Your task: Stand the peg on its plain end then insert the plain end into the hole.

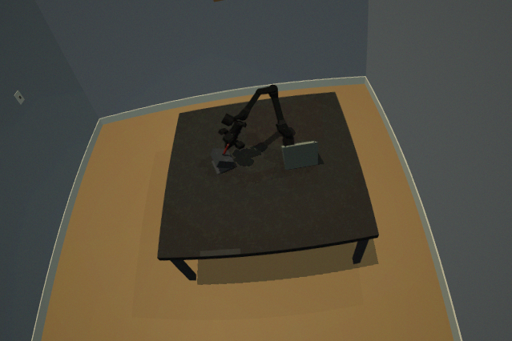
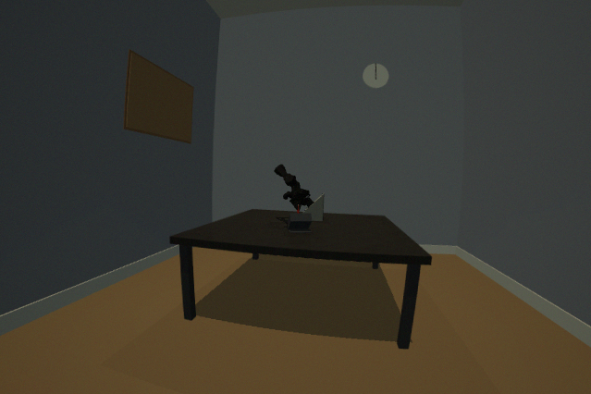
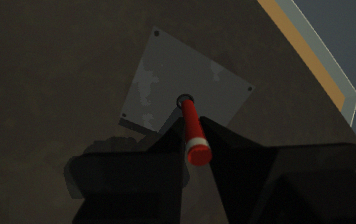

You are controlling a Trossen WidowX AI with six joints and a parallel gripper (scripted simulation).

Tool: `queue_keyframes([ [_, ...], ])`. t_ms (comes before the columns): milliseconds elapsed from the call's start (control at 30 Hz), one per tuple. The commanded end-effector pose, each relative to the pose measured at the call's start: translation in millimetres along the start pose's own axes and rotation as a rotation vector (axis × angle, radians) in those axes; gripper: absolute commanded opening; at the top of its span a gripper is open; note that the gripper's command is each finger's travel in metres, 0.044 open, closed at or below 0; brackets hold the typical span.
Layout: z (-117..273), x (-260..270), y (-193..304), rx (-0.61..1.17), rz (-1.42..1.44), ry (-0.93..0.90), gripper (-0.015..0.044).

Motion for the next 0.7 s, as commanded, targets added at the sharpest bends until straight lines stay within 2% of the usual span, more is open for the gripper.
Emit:
queue_keyframes([
  [0,-1,1,0,0.0,0.0,-0.001,0.0],
  [667,-13,2,0,0.001,0.0,0.0,0.0],
])
Point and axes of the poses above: the point midway between the two fingers, 35 mm back from their tips, its own z axis back along the fingers, its own x axis across the jaws, y = z × x, the point moved 5 cm from there along z, back along the fingers, and after that the axes turned 9 degrees about z, right-handed, at the moved point
